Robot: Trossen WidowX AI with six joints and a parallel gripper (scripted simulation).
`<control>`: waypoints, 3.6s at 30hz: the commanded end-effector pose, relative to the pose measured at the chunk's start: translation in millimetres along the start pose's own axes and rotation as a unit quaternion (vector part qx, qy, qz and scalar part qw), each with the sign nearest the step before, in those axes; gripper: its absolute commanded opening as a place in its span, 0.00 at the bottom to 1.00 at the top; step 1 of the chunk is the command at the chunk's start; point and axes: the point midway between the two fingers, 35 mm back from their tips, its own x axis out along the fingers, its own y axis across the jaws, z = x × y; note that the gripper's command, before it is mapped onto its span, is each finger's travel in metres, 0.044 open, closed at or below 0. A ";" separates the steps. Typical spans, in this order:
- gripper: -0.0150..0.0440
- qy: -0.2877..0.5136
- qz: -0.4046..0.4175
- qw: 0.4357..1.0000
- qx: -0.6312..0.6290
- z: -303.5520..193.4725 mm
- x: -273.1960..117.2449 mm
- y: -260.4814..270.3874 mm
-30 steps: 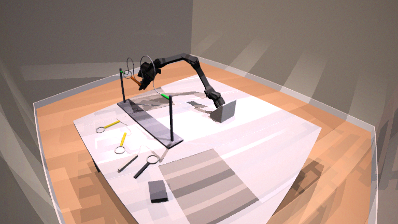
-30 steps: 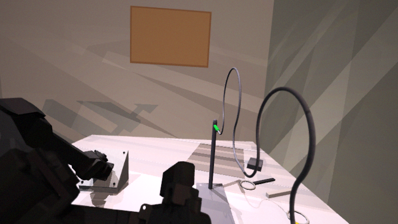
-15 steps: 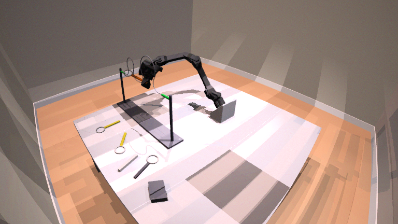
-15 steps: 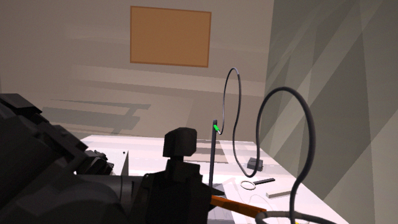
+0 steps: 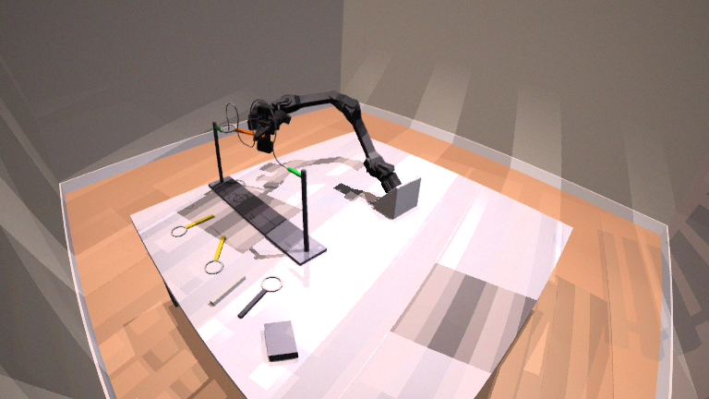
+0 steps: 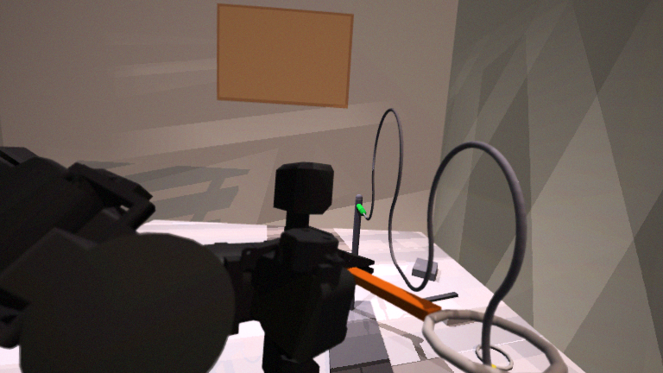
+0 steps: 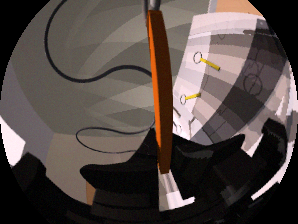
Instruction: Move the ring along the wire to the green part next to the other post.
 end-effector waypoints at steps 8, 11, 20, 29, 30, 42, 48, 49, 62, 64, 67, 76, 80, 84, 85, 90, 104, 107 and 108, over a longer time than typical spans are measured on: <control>0.00 -0.002 0.044 0.996 0.071 3.1 -3.6 29.3; 0.00 -0.001 0.054 0.995 0.089 4.1 -4.3 35.4; 0.00 0.000 0.079 0.987 0.137 8.3 -7.0 52.5; 0.00 0.002 0.100 0.979 0.177 14.0 -10.5 68.0; 0.00 0.002 0.101 0.978 0.181 14.7 -10.9 69.4; 0.00 0.003 0.104 0.976 0.190 21.3 -14.8 80.9; 0.00 0.003 0.089 0.982 0.165 21.5 -14.8 80.0; 0.00 0.002 0.085 0.984 0.159 21.3 -14.6 79.4; 0.00 0.000 0.029 0.997 0.065 18.6 -12.8 67.2; 0.00 0.000 0.019 0.999 0.047 18.3 -12.5 64.7; 0.00 -0.001 0.003 1.000 0.020 18.0 -12.2 60.7; 0.00 -0.003 -0.046 0.997 -0.061 18.4 -12.1 48.4; 0.00 -0.004 -0.067 0.993 -0.097 19.2 -12.4 42.9; 0.00 -0.005 -0.089 0.987 -0.133 20.4 -12.9 37.6; 0.00 -0.006 -0.094 0.985 -0.142 20.8 -13.1 36.2; 0.00 -0.008 -0.121 0.975 -0.187 23.0 -14.1 29.7; 0.00 -0.014 -0.194 0.931 -0.309 32.0 -18.7 13.2; 0.00 -0.015 -0.209 0.919 -0.334 34.5 -20.0 10.2; 0.00 -0.016 -0.214 0.915 -0.343 35.3 -20.4 9.2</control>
